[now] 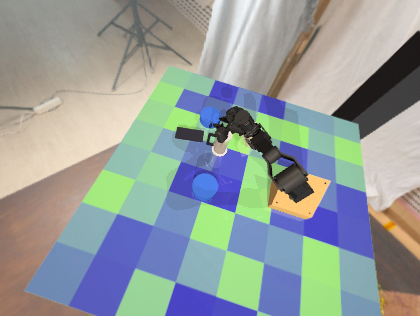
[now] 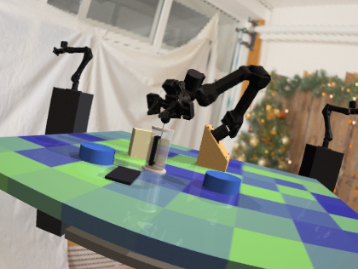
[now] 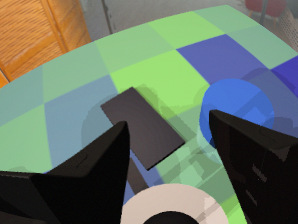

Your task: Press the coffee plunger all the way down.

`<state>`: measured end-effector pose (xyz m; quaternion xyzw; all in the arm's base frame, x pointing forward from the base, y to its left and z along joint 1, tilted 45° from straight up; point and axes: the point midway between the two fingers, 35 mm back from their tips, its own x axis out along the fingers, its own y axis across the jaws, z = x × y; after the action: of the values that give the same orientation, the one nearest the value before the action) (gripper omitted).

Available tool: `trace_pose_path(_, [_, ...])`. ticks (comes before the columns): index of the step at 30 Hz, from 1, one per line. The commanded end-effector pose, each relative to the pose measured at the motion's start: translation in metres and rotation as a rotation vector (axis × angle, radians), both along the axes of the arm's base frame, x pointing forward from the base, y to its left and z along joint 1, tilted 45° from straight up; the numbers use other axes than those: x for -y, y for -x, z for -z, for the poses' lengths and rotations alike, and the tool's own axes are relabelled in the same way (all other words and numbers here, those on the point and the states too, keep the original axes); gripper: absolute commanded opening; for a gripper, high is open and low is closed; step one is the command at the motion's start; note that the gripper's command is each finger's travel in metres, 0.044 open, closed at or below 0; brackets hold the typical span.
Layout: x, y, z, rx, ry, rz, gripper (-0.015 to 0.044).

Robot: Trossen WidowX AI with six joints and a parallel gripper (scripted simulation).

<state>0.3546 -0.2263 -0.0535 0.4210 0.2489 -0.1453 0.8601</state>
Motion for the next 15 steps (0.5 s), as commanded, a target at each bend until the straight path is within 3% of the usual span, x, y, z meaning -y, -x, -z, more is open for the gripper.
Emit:
trace_pose_path(1, [0.0,0.0,0.0,-0.001,0.0,0.0,0.0313])
trace_pose_path(6, [0.0,0.0,0.0,-0.001,0.0,0.0,0.044])
trace_pose_path(15, [0.013,0.021,-0.025,-0.013,-0.003,0.004,0.044])
